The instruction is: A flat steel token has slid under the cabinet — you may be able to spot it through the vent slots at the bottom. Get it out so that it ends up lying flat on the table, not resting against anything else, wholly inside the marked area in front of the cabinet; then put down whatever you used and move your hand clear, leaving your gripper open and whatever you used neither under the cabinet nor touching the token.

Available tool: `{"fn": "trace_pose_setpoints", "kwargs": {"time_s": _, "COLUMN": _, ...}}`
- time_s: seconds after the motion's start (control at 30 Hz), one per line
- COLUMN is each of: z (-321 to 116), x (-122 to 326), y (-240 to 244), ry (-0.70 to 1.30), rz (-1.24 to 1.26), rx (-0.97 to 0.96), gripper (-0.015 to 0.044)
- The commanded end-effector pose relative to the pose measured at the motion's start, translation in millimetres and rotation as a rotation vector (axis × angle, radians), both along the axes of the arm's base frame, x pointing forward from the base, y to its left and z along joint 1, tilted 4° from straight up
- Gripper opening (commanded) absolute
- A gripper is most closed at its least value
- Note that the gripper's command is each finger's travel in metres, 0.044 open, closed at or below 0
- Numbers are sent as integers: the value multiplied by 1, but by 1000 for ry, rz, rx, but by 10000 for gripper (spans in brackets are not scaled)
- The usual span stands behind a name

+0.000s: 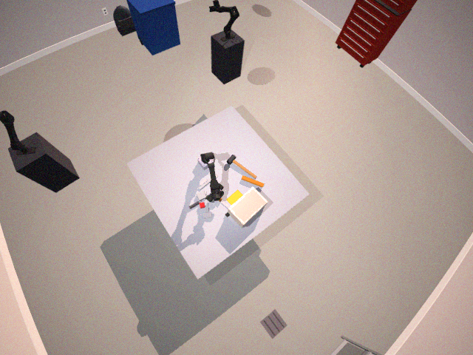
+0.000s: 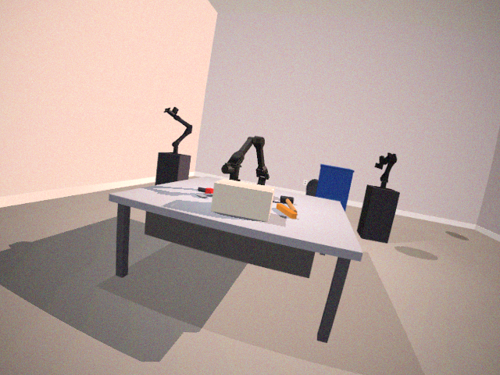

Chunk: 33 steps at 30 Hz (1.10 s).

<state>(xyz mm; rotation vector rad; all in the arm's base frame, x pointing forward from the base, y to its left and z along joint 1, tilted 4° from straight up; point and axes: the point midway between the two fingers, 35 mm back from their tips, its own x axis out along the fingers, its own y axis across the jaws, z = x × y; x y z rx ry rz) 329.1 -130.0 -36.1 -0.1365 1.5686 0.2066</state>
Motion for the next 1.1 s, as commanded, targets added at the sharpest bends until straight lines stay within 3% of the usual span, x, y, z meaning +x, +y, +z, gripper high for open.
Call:
{"fn": "trace_pose_setpoints", "kwargs": {"time_s": 0.0, "z": 0, "x": 6, "y": 1, "ry": -2, "rz": -1, "rx": -1, "gripper": 0}}
{"fn": "trace_pose_setpoints", "kwargs": {"time_s": 1.07, "z": 1, "x": 41, "y": 9, "ry": -5, "rz": -1, "rx": 0, "gripper": 0}}
